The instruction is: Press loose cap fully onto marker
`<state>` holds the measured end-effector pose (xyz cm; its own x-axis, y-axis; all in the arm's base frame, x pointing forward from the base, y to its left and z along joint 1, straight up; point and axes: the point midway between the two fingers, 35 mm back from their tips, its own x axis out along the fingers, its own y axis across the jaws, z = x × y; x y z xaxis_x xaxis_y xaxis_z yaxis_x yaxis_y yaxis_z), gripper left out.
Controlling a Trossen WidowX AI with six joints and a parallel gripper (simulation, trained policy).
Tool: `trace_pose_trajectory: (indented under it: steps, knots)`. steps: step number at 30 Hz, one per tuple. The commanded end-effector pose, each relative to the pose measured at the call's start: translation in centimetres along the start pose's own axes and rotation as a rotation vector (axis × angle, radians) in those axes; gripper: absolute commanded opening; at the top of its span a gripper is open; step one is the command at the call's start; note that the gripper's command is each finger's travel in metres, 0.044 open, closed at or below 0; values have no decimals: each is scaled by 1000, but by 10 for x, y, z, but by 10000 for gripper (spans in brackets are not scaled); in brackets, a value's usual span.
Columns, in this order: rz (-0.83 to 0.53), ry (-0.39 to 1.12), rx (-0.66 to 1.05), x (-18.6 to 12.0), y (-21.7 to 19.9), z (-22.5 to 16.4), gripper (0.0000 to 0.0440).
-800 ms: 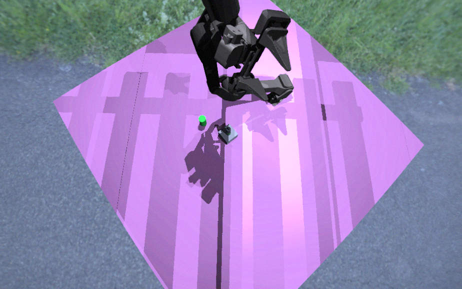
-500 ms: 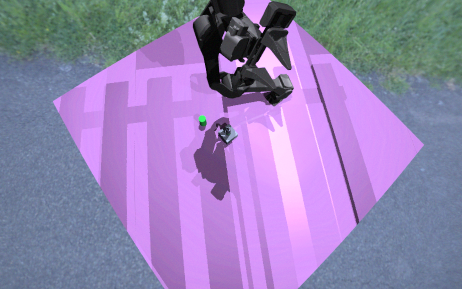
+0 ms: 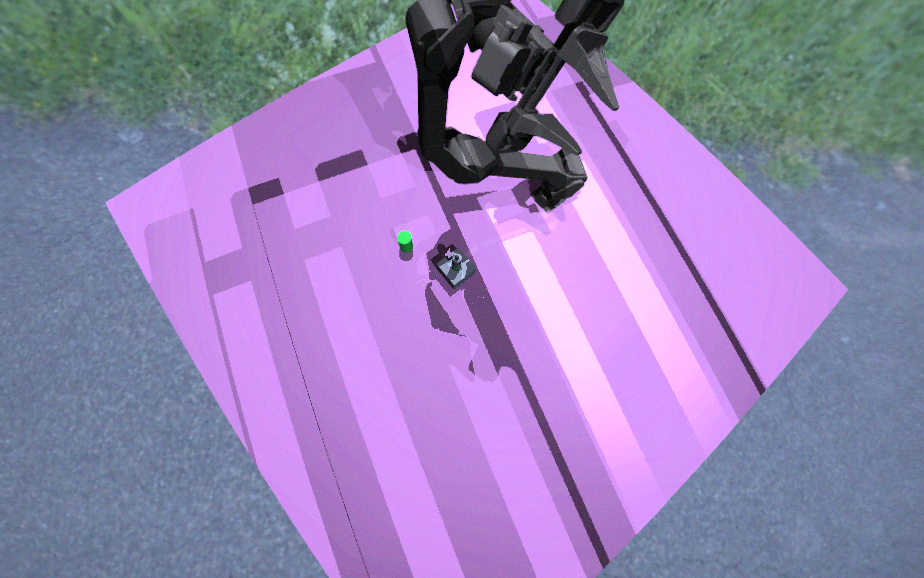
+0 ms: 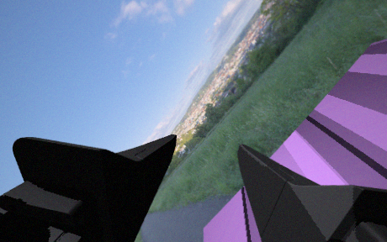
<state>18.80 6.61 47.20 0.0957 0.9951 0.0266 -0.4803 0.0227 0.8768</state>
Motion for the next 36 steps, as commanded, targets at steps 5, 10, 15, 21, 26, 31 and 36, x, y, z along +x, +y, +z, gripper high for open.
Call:
trace_pose_trajectory:
  steps: [5,10,15,21,26,31,36]
  knots:
    - [-9,28,-19,-1,9,-16,268]
    - [-19,42,-27,-2,16,-26,276]
    - [-32,53,-34,-2,22,-36,283]
    - [-53,63,-40,-2,28,-48,291]
    - [-74,68,-43,-1,34,-58,297]
    - [-97,71,-46,0,38,-67,302]
    - [-123,72,-47,2,42,-76,306]
